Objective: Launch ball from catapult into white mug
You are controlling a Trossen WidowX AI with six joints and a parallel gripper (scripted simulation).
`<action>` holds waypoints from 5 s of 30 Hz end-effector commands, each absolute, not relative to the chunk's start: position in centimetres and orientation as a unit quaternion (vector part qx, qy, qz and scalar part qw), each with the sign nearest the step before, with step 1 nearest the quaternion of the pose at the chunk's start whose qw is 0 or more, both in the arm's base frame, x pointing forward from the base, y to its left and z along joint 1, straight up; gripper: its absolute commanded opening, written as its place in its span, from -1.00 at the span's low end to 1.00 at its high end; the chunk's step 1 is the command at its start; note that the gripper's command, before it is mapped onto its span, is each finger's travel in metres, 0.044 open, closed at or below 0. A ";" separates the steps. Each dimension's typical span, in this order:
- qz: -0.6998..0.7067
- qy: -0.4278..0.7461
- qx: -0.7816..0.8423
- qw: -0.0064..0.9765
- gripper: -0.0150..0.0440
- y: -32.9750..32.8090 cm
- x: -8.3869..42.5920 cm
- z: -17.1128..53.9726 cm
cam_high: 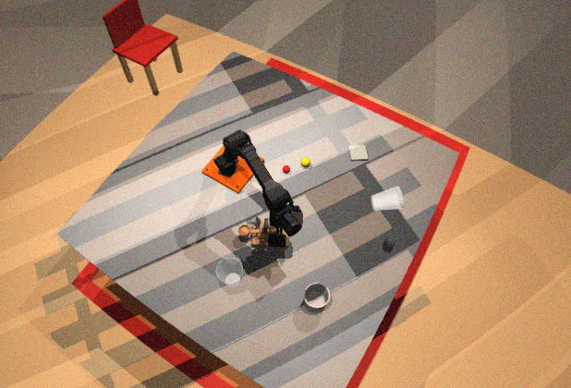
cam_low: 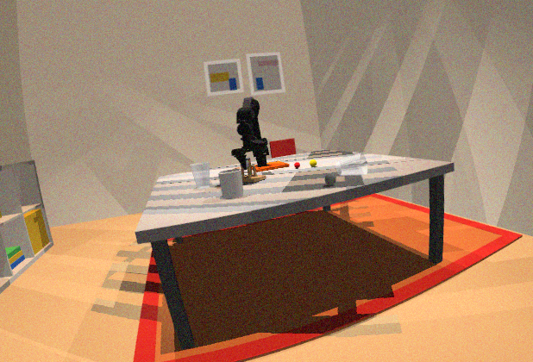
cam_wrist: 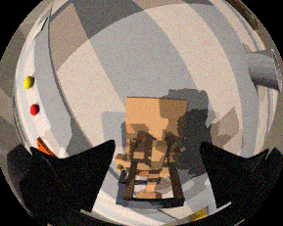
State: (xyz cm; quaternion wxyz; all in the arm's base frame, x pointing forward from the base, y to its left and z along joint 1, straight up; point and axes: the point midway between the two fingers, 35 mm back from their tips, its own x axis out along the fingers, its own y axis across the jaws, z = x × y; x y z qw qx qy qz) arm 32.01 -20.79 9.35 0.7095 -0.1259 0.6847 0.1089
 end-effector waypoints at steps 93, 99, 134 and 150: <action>-0.222 0.659 0.217 0.685 -0.49 -23.4 31.7 9.2; -0.222 0.659 0.217 0.685 -0.49 -23.5 31.7 8.2; -0.220 0.662 0.217 0.683 1.00 -23.6 31.9 12.3; -0.224 0.659 0.218 0.685 1.00 -23.3 31.4 14.4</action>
